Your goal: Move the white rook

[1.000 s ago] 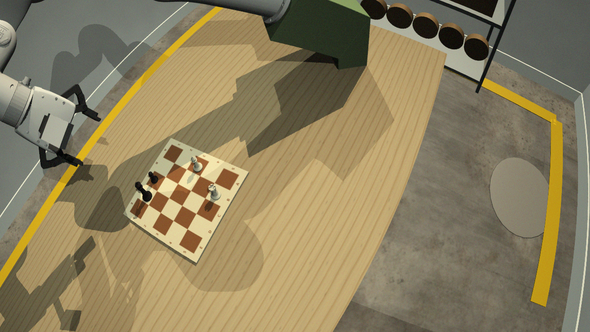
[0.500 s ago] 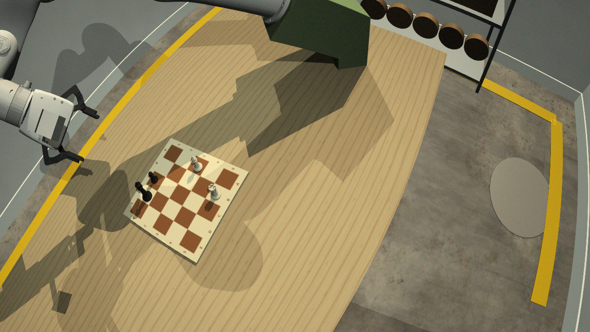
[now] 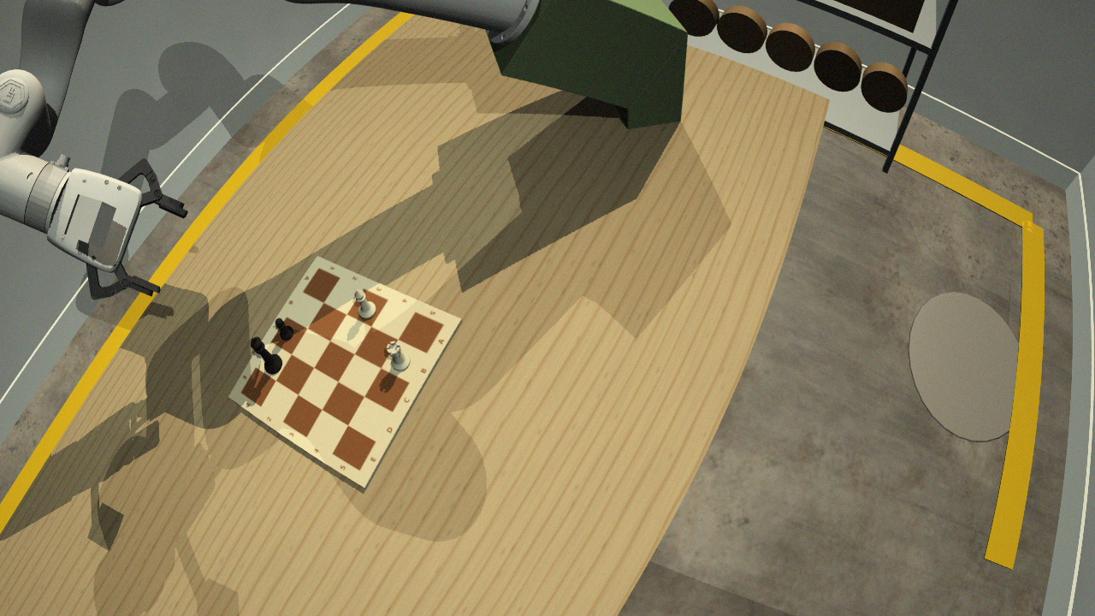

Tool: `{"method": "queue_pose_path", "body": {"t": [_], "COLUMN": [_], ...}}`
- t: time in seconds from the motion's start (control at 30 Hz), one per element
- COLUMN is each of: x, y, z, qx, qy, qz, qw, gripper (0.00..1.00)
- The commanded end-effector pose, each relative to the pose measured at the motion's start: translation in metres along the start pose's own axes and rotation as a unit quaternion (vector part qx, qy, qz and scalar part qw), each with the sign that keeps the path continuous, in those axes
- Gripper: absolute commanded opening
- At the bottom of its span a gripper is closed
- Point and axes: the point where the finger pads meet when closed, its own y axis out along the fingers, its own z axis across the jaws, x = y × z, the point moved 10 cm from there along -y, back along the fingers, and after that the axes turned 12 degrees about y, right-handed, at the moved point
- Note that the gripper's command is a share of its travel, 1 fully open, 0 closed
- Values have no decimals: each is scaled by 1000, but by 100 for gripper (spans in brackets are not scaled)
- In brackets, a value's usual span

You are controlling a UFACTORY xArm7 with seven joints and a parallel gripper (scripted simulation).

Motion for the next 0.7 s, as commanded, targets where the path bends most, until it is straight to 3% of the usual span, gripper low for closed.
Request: {"method": "queue_pose_path", "body": {"t": [0.0, 0.13, 0.17, 0.5, 0.57, 0.67], "x": [-1, -1, 20, 20, 59, 59], "y": [-1, -1, 3, 3, 15, 15], "z": [1, 1, 1, 1, 1, 1], "qx": [-4, -4, -11, -11, -17, -17], "qy": [-10, -10, -21, -21, -42, -42], "qz": [5, 5, 49, 49, 134, 134], "qw": [1000, 1000, 999, 999, 990, 990], "gripper": [100, 100, 100, 100, 100, 100]}}
